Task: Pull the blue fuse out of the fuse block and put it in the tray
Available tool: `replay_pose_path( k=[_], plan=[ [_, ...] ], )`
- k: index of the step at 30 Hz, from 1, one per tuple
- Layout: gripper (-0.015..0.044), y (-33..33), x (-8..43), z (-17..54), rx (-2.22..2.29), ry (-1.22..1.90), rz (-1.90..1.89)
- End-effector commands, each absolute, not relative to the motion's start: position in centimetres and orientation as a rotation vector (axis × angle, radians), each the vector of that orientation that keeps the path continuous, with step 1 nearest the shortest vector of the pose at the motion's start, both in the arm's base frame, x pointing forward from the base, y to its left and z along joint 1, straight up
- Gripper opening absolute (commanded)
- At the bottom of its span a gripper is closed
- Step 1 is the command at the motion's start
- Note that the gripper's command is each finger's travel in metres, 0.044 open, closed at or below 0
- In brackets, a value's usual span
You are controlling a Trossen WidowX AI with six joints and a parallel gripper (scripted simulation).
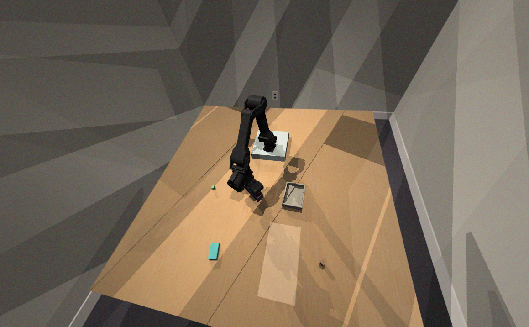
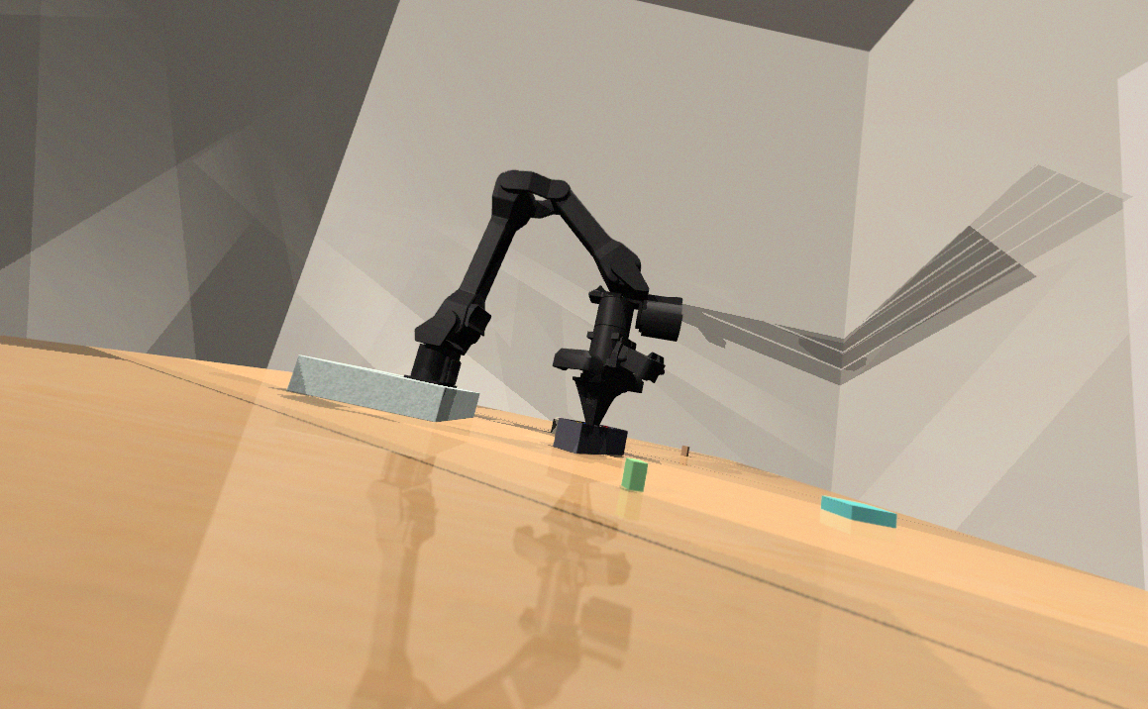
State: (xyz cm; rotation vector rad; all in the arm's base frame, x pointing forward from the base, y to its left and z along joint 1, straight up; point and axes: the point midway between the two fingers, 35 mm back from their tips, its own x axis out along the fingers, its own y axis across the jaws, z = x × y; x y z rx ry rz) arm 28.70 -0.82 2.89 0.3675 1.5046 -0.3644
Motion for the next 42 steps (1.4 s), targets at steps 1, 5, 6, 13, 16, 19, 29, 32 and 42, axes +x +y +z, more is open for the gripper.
replay_pose_path(
  k=[1,5,6,13,16,19,29,32,42],
  plan=[
    [0.0001,-0.8,28.7,2.9,0.368,1.504,-0.364],
    [0.0000,-0.8,28.7,2.9,0.368,1.504,-0.364],
    [0.0000,-0.8,28.7,3.0,0.368,1.504,-0.364],
    [0.0000,-0.8,28.7,3.3,0.368,1.504,-0.364],
    [0.0000,-0.8,28.7,3.5,0.369,1.504,-0.364],
    [0.0000,-0.8,28.7,3.6,0.369,1.504,-0.364],
    [0.0000,-0.8,28.7,4.1,0.370,1.504,-0.364],
    [0.0000,-0.8,28.7,4.2,0.370,1.504,-0.364],
    [0.0000,-0.8,28.7,4.7,0.371,1.503,-0.363]
  ],
)
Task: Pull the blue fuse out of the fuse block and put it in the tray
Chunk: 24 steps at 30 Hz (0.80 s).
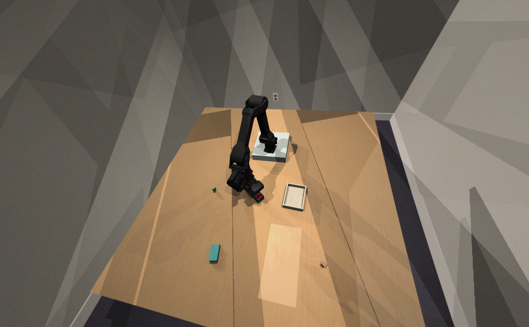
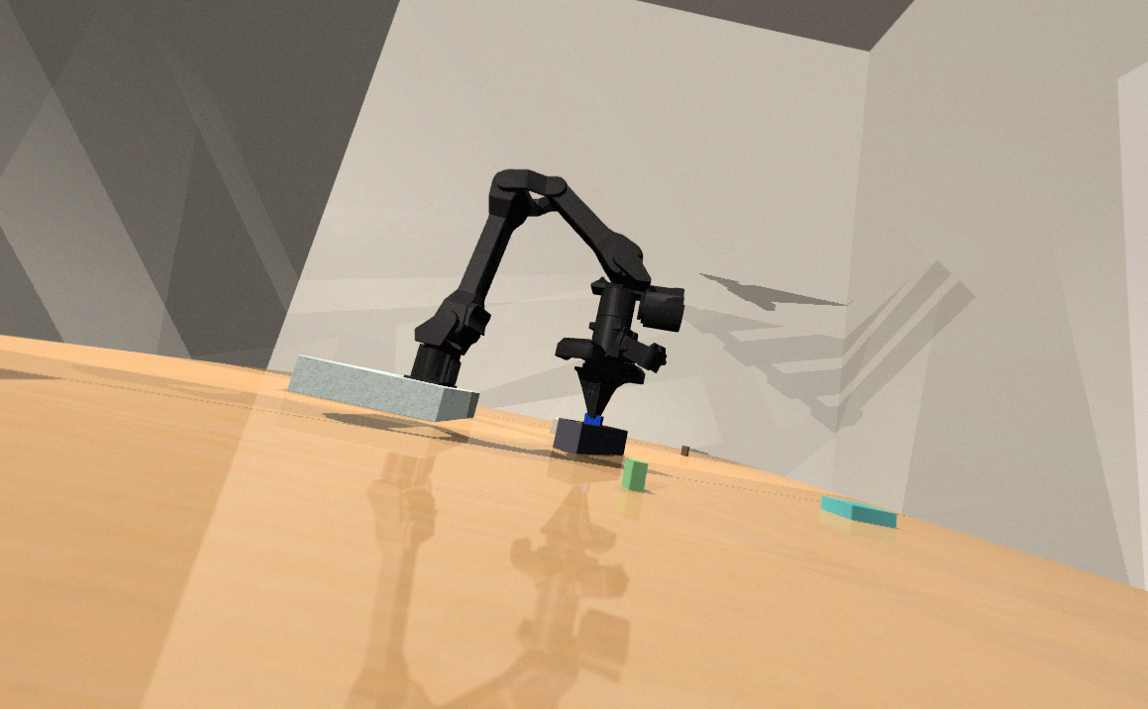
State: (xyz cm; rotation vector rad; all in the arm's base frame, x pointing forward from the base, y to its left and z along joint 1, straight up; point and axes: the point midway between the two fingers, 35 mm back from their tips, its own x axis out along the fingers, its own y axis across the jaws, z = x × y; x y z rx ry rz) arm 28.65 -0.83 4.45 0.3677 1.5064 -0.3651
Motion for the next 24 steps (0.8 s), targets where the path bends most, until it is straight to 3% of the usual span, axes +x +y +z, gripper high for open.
replay_pose_path(
  k=[1,24],
  plan=[
    [0.0000,-0.8,28.7,4.8,0.371,1.503,-0.363],
    [0.0000,-0.8,28.7,5.9,0.373,1.503,-0.363]
  ],
)
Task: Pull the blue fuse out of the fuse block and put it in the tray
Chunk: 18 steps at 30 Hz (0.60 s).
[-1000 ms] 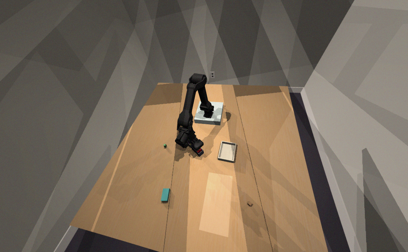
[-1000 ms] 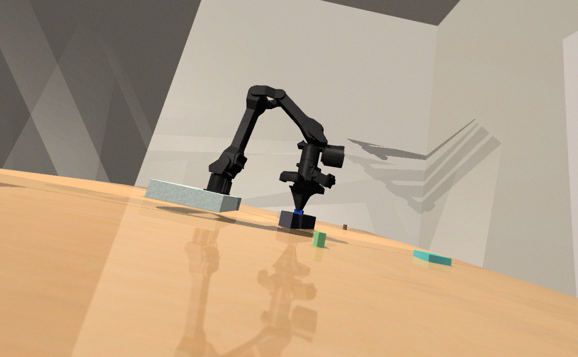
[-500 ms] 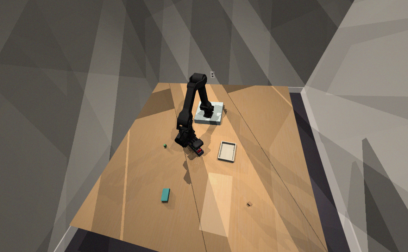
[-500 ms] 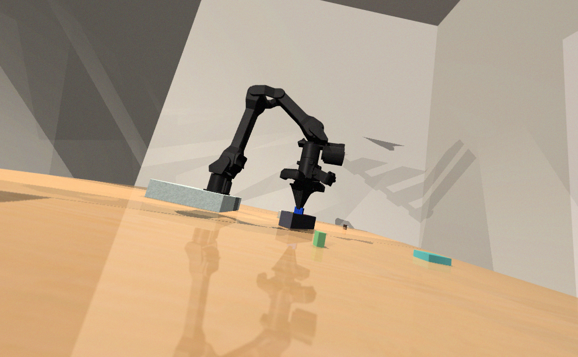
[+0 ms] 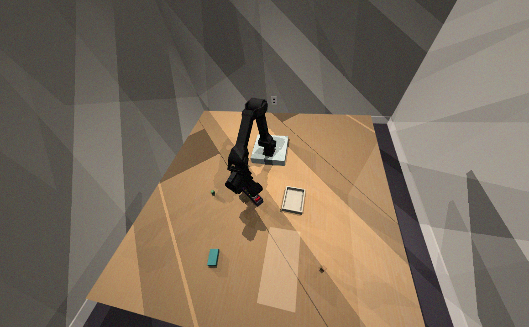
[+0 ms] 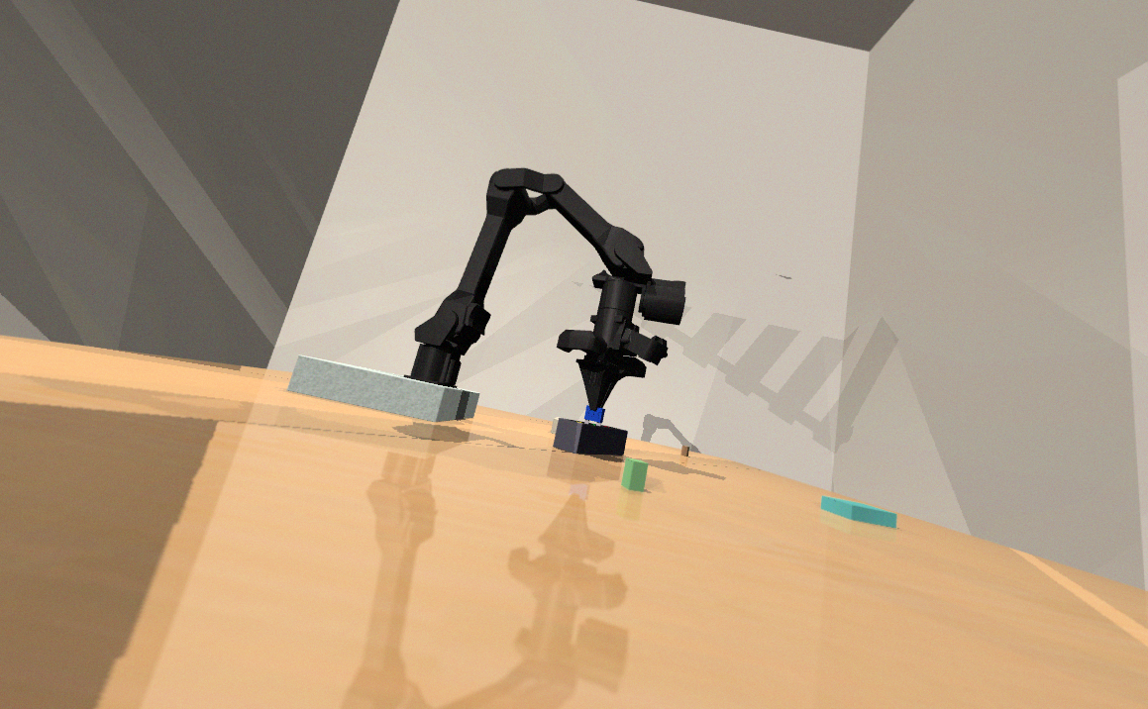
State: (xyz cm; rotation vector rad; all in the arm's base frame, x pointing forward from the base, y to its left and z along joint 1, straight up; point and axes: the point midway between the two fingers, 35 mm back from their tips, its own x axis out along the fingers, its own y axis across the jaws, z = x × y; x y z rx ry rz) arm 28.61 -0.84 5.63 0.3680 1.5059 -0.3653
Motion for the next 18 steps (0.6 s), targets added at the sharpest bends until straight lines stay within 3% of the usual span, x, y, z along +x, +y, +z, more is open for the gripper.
replay_pose_path(
  k=[1,18],
  plan=[
    [0.0000,-0.80,28.68,5.97,0.373,1.503,-0.363],
    [0.0000,-0.79,28.61,6.79,0.374,1.503,-0.363]
  ],
)
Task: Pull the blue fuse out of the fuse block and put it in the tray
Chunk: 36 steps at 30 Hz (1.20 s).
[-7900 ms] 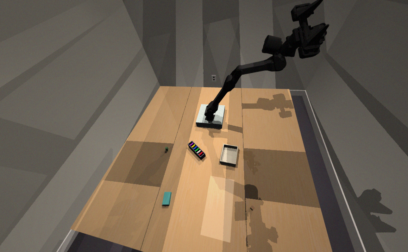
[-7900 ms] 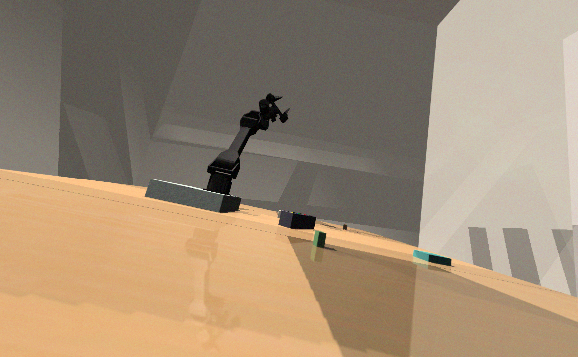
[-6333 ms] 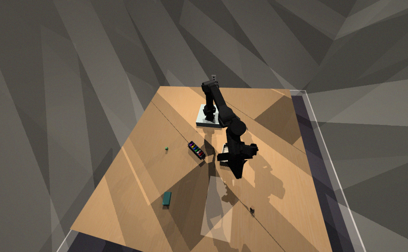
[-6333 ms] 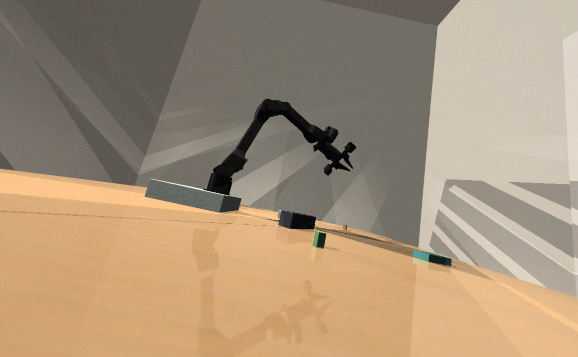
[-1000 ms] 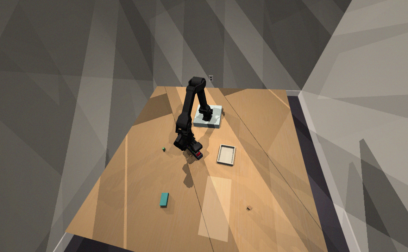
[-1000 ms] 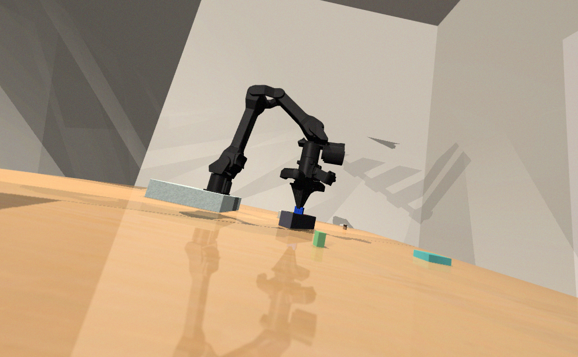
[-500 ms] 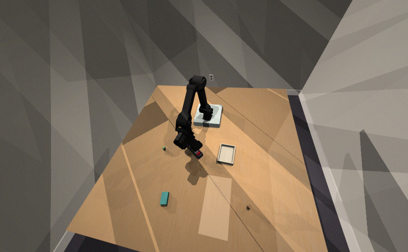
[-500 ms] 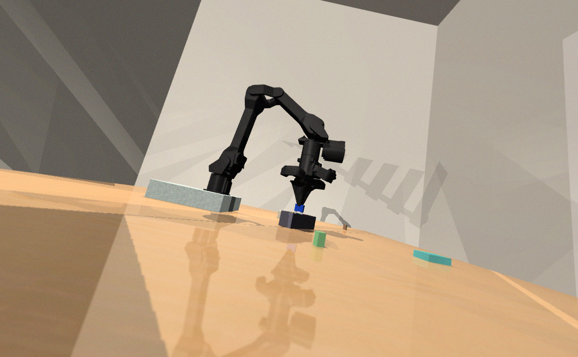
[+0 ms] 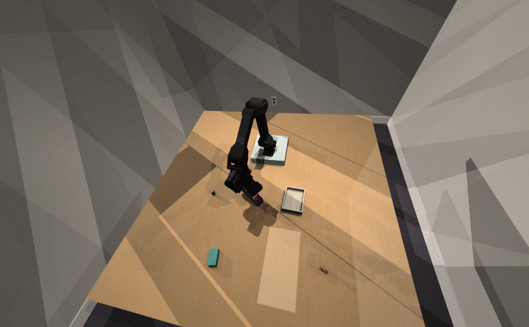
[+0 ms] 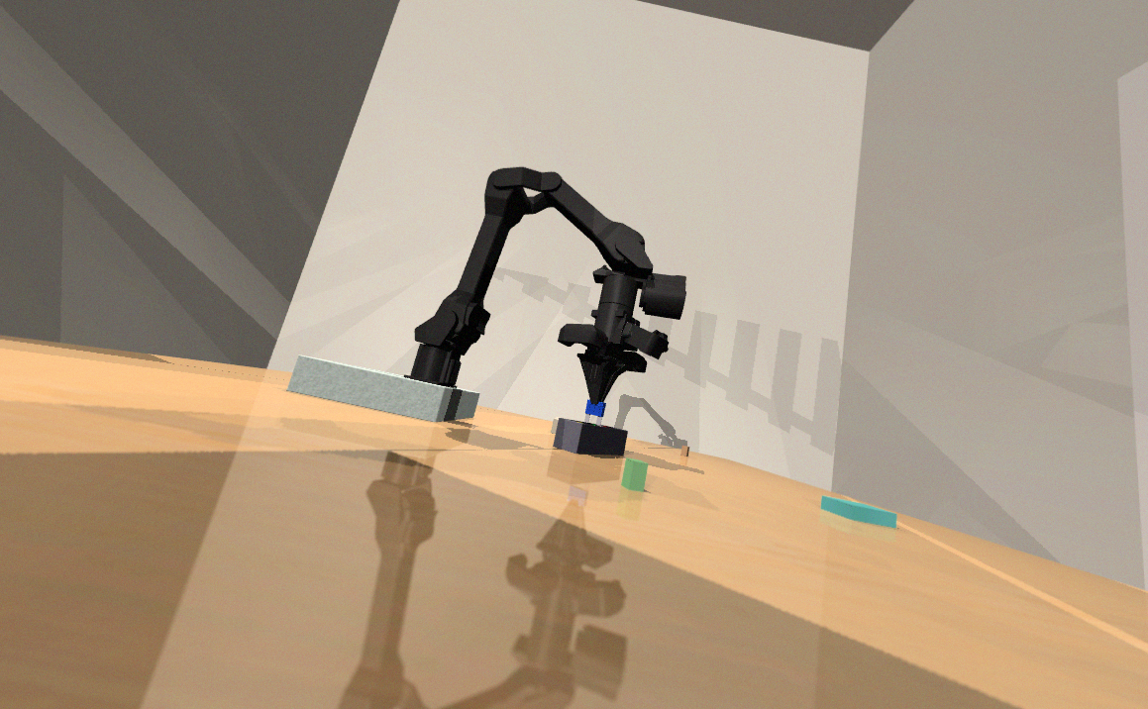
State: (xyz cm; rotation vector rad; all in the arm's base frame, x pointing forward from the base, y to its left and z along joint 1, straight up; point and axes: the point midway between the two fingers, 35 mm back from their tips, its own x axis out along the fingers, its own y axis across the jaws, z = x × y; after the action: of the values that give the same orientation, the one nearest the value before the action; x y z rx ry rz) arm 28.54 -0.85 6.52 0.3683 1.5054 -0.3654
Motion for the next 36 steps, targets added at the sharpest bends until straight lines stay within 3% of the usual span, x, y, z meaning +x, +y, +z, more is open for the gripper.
replay_pose_path(
  k=[1,19,36],
  plan=[
    [0.0000,-0.8,28.6,6.9,0.374,1.503,-0.363],
    [0.0000,-0.7,28.6,9.0,0.374,1.503,-0.362],
    [0.0000,7.8,29.5,9.2,0.381,1.505,-0.355]
  ],
)
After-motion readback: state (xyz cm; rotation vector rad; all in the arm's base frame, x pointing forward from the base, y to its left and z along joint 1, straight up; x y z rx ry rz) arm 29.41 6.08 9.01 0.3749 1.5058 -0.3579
